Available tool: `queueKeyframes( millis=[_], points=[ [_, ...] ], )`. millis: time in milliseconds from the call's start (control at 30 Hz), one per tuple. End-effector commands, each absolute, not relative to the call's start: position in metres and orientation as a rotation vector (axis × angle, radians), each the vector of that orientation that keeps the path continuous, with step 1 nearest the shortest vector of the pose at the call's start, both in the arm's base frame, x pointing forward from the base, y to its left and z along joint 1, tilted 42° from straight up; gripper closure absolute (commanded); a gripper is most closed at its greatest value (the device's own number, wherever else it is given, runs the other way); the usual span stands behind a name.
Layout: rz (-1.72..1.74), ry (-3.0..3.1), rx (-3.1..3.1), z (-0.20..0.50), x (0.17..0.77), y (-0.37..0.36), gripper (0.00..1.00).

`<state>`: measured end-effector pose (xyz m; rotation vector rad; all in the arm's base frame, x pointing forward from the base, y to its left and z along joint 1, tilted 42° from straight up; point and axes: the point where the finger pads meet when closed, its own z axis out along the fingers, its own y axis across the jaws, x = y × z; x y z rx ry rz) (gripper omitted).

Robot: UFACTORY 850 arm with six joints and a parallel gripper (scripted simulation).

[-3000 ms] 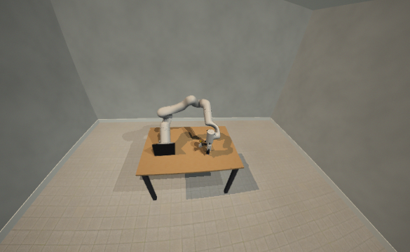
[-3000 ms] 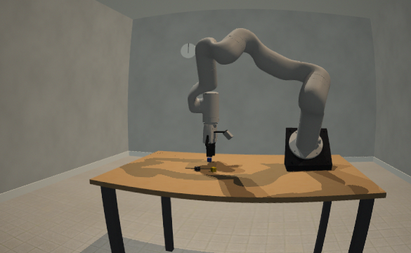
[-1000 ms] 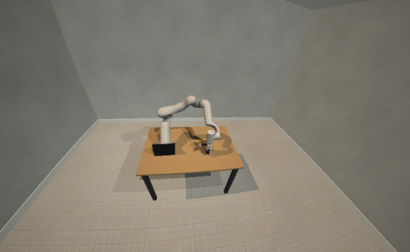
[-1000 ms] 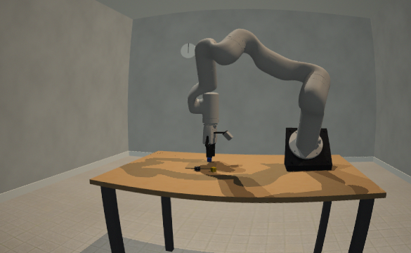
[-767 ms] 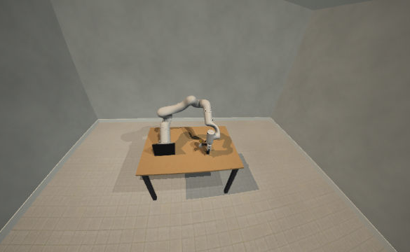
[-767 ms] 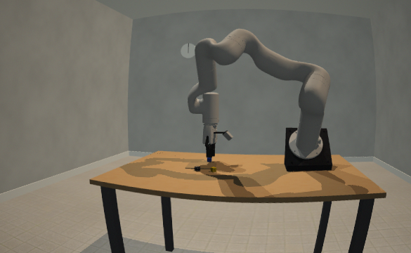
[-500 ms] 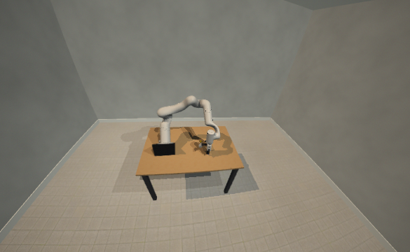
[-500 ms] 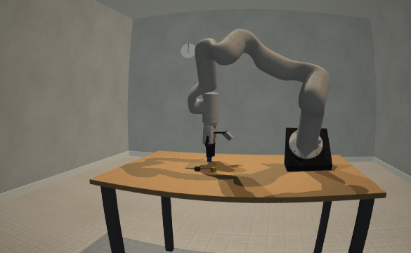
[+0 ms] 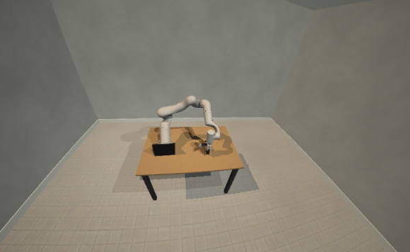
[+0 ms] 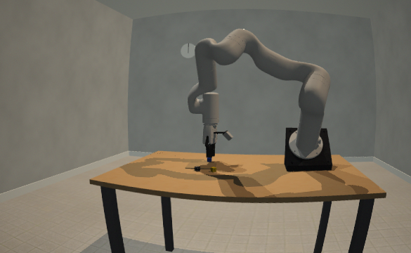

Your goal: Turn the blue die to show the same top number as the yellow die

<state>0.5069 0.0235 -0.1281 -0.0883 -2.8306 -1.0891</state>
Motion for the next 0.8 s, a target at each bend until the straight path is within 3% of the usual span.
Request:
queueKeyframes(
  millis=[0,767],
  points=[
    [-1.089,-2.833,-0.089,-0.128,0.508,0.023,0.64],
    [-1.089,-2.833,-0.089,-0.139,0.507,0.034,0.64]
  ],
)
